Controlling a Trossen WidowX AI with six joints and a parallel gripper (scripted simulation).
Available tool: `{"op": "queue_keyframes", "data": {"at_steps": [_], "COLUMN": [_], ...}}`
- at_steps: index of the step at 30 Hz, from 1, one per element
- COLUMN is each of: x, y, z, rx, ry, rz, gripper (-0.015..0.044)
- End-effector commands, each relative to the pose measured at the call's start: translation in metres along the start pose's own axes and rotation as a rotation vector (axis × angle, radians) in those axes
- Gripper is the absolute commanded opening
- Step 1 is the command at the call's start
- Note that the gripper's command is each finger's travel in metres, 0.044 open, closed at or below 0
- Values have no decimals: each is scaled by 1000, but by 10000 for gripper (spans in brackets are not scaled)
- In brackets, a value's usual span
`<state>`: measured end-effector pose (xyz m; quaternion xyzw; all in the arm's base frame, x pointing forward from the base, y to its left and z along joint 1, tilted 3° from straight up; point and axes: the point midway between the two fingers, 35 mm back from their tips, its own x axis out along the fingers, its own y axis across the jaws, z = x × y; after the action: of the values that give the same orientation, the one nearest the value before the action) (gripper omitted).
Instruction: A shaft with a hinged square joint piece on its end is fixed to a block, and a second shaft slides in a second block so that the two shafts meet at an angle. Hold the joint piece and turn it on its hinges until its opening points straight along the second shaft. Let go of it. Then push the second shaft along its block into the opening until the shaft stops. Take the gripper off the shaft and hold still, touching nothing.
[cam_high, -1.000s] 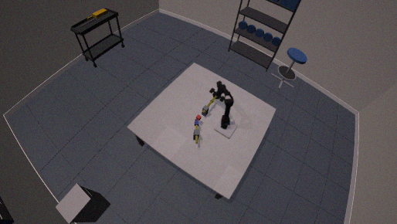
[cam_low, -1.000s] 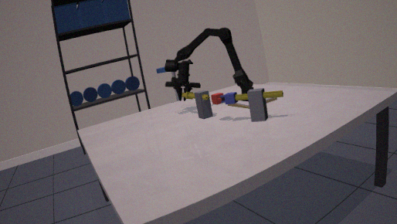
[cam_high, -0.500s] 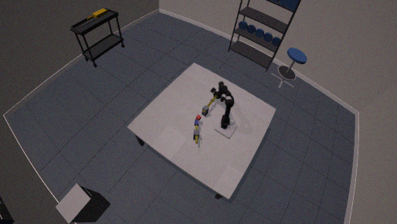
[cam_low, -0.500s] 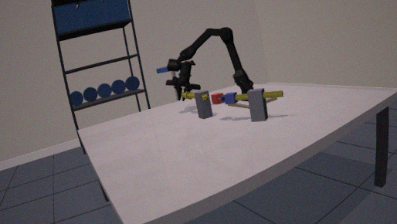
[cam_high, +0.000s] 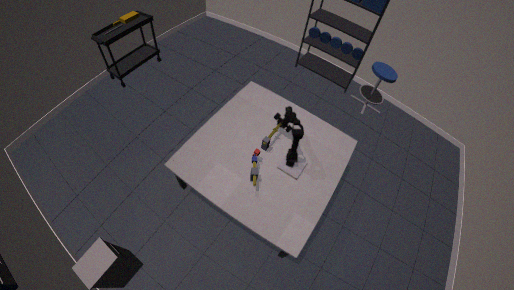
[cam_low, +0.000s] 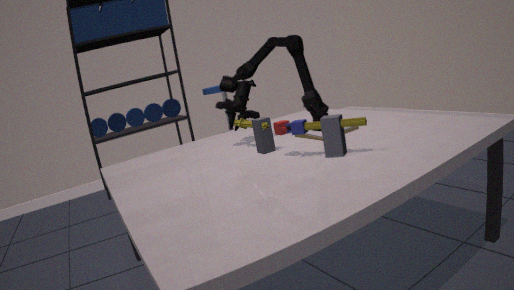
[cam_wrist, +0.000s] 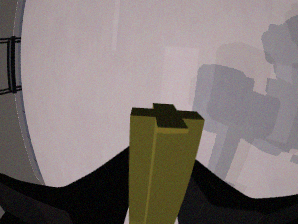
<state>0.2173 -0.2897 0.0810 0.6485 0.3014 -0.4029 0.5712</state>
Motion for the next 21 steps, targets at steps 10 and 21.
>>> {"op": "queue_keyframes", "data": {"at_steps": [10,21], "x": [1,1], "y": [0,0], "z": [4,10], "rx": [-3,-3], "ry": [3,3], "rz": [106,194], "gripper": [67,67]}}
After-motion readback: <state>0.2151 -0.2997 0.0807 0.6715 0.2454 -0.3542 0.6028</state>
